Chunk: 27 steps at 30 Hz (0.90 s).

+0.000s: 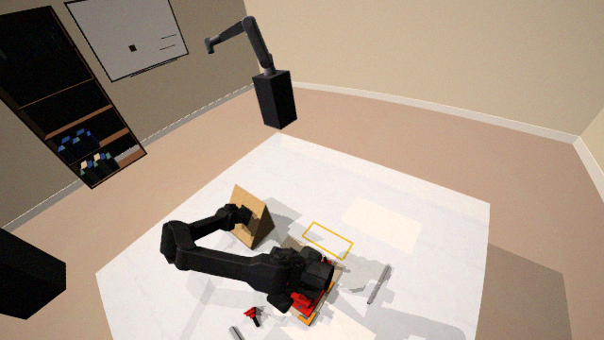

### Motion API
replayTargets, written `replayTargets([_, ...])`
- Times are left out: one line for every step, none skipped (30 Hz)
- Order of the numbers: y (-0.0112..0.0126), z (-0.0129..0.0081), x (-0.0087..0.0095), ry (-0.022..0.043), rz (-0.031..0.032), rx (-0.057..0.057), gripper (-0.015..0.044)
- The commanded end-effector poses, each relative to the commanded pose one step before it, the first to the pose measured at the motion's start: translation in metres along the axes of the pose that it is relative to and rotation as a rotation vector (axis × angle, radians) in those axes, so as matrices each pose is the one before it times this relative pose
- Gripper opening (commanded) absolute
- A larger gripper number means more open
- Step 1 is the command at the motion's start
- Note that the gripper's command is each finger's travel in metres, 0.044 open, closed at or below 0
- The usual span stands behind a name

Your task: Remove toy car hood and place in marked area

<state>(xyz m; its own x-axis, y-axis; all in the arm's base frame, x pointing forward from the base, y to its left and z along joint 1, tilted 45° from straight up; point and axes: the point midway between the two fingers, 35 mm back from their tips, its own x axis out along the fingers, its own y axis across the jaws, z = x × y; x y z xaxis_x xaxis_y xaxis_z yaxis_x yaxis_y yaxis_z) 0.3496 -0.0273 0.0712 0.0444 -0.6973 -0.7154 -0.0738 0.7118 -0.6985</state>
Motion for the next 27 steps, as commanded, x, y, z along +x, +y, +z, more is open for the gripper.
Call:
replayTargets([-0.00038, -0.00015, 0.00333, 0.00028, -0.00399, -0.0067, 0.044])
replayTargets([-0.00003, 0.00002, 0.00068, 0.0, -0.00004, 0.0, 0.044])
replayTargets([-0.00003, 0.00002, 0.00068, 0.0, -0.00005, 0.0, 0.044])
replayTargets([-0.00003, 0.00002, 0.00068, 0.0, -0.00005, 0.0, 0.044])
replayTargets([-0.00004, 0.00002, 0.00068, 0.0, -0.00005, 0.0, 0.044])
replayTargets([-0.00004, 0.00002, 0.00068, 0.0, -0.00005, 0.0, 0.044])
replayTargets([-0.00004, 0.00002, 0.00068, 0.0, -0.00005, 0.0, 0.044])
replayTargets([-0.00004, 0.00002, 0.00068, 0.0, -0.00006, 0.0, 0.044])
replayTargets([-0.00004, 0.00002, 0.00067, 0.0, -0.00006, 0.0, 0.044])
replayTargets([-0.00004, 0.00002, 0.00067, 0.0, -0.00006, 0.0, 0.044])
replayTargets([-0.00004, 0.00002, 0.00067, 0.0, -0.00006, 0.0, 0.044])
replayTargets([-0.00004, 0.00002, 0.00067, 0.0, -0.00006, 0.0, 0.044])
replayTargets([-0.00004, 0.00002, 0.00067, 0.0, -0.00007, 0.0, 0.044])
replayTargets([-0.00004, 0.00002, 0.00067, 0.0, -0.00007, 0.0, 0.044])
replayTargets([-0.00005, 0.00002, 0.00067, 0.0, -0.00007, 0.0, 0.044])
replayTargets([-0.00005, 0.00002, 0.00067, 0.0, -0.00007, 0.0, 0.044])
replayTargets([-0.00005, 0.00002, 0.00067, 0.0, -0.00007, 0.0, 0.044])
replayTargets([-0.00005, 0.00002, 0.00067, 0.0, -0.00008, 0.0, 0.044])
replayTargets([-0.00005, 0.00002, 0.00067, 0.00001, -0.00008, 0.0, 0.044])
replayTargets([-0.00005, 0.00002, 0.00067, 0.00001, -0.00008, 0.0, 0.044])
replayTargets([-0.00005, 0.00002, 0.00067, 0.00001, -0.00008, 0.0, 0.044])
replayTargets([-0.00005, 0.00002, 0.00067, 0.00001, -0.00008, 0.0, 0.044])
replayTargets([-0.00005, 0.00001, 0.00067, 0.00001, -0.00009, 0.0, 0.044])
replayTargets([-0.00005, 0.00001, 0.00067, 0.00001, -0.00009, 0.0, 0.044])
replayTargets([-0.00005, 0.00001, 0.00067, 0.00001, -0.00009, 0.0, 0.044])
replayTargets([-0.00005, 0.00001, 0.00067, 0.00001, -0.00009, 0.0, 0.044])
replayTargets([-0.00005, 0.00001, 0.00067, 0.00001, -0.00009, 0.0, 0.044])
